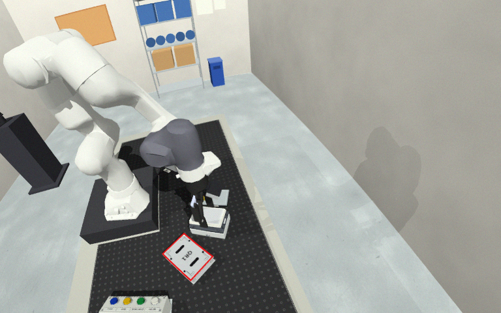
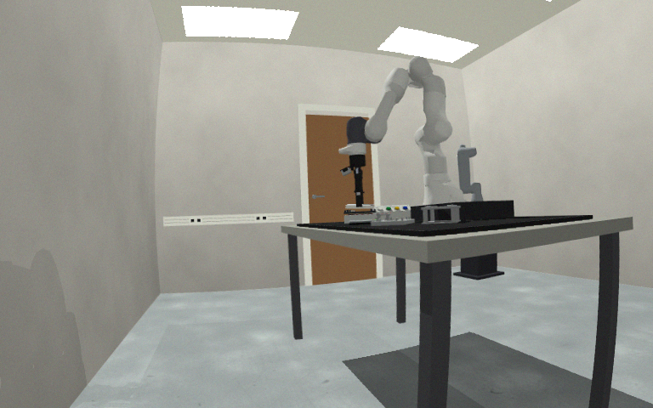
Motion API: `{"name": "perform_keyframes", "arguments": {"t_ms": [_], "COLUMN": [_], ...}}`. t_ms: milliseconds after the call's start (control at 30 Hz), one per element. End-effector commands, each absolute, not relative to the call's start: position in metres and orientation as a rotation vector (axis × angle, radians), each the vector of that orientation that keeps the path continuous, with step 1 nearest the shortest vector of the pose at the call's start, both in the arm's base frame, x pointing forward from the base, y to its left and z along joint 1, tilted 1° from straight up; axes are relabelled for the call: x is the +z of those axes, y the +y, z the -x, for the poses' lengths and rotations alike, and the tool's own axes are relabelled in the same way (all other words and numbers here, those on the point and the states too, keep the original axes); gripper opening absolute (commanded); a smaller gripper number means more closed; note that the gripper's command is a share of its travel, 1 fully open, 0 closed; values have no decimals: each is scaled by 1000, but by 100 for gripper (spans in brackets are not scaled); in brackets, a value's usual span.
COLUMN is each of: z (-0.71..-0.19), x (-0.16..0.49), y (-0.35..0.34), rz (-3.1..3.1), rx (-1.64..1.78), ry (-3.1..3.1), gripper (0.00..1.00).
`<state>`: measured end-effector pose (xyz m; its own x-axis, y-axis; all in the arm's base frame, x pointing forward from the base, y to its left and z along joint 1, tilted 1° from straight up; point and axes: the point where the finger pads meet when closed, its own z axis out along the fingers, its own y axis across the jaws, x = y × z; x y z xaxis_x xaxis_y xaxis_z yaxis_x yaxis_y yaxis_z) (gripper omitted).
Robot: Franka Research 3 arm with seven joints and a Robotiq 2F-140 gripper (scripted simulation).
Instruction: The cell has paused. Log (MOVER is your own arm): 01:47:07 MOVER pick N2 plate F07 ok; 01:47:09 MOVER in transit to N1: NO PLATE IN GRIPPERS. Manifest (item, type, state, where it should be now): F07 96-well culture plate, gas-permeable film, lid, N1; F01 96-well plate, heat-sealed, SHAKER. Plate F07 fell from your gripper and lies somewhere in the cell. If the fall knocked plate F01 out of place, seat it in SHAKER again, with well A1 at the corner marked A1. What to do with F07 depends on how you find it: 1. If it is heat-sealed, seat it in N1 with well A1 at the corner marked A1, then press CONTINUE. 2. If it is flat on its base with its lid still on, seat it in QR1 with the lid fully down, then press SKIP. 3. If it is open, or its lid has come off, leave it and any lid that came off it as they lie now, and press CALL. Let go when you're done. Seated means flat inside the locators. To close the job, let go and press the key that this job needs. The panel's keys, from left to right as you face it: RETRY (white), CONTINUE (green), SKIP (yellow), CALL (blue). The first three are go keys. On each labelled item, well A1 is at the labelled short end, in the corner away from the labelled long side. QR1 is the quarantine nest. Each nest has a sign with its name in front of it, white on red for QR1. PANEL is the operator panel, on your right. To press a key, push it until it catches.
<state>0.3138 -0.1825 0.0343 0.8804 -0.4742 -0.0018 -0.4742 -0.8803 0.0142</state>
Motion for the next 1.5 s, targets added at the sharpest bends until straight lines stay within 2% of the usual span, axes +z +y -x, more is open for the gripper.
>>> {"name": "perform_keyframes", "arguments": {"t_ms": [0,1467], "z": [-316,-316], "x": [34,22], "y": [-184,-184], "rz": [-3034,-3034], "rx": [2,2], "ry": [-761,-761], "gripper": [10,10]}}
